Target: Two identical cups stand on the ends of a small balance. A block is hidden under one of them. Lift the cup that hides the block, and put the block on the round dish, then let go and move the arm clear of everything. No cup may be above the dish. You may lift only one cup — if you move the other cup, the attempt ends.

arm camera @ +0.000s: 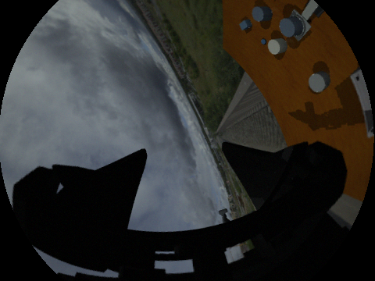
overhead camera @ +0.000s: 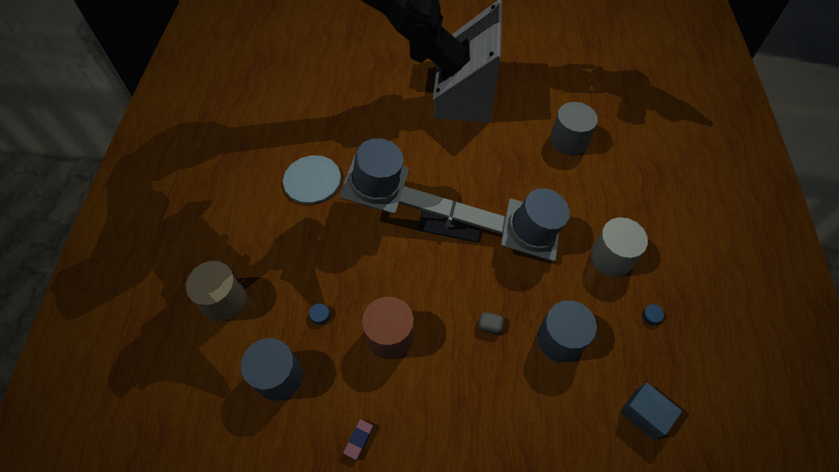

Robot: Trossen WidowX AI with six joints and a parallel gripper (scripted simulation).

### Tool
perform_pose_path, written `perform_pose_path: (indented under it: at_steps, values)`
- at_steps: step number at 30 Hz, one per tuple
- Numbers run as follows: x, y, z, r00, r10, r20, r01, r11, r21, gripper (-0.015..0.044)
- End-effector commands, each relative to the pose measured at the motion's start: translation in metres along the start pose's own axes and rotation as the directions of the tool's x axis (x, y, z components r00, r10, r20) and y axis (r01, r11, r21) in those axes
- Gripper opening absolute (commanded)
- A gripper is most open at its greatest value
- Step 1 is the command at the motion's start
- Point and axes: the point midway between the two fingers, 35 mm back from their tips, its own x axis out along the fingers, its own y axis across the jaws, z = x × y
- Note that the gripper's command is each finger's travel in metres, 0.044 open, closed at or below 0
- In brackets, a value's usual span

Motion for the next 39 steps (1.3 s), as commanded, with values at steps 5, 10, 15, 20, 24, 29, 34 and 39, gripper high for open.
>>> perform_pose_path:
  at_steps: [5,10,15,20,24,29,34,39]
  values:
    - [0.027,-0.05,0.032,0.972,-0.156,0.175,0.183,0.972,-0.145,0.044]
    - [0.036,-0.078,0.052,0.931,-0.237,0.277,0.301,0.929,-0.214,0.044]
    - [0.042,-0.104,0.073,0.874,-0.307,0.377,0.421,0.865,-0.271,0.044]
    - [0.044,-0.129,0.093,0.803,-0.365,0.471,0.54,0.781,-0.315,0.044]
    - [0.042,-0.147,0.11,0.738,-0.401,0.543,0.63,0.698,-0.34,0.044]
    - [0.038,-0.168,0.13,0.649,-0.434,0.625,0.732,0.579,-0.359,0.044]
    - [0.031,-0.186,0.149,0.554,-0.452,0.699,0.82,0.443,-0.364,0.044]
    - [0.022,-0.201,0.168,0.457,-0.456,0.764,0.888,0.293,-0.356,0.044]
